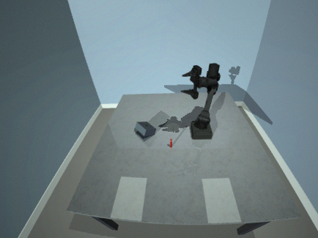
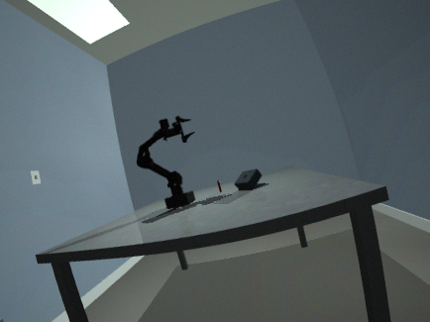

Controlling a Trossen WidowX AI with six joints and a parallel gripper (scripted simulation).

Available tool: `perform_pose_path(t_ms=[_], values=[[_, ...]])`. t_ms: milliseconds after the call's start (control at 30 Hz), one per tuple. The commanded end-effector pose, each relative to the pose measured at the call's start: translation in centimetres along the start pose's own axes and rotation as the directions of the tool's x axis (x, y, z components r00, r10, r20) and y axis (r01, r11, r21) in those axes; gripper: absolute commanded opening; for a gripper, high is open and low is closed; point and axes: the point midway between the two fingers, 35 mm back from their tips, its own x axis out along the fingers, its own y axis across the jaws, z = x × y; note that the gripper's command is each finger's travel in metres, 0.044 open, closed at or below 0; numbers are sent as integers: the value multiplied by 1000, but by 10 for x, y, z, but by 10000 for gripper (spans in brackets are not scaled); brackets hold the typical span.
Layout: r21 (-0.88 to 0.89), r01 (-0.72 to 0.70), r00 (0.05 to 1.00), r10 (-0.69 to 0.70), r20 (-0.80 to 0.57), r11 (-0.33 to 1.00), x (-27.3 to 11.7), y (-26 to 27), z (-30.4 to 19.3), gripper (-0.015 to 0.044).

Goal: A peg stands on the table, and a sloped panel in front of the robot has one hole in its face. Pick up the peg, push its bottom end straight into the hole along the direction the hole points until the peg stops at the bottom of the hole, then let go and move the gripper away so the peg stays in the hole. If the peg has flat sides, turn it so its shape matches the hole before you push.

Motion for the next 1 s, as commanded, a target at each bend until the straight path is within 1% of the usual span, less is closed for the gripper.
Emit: perform_pose_path(t_ms=[0,533,967], values=[[-4,55,998,-55,-11,998,14,-13,-16,440],[18,266,964,-266,-6,964,56,-69,-46,440],[115,464,884,-468,11,878,84,-125,-59,440]])
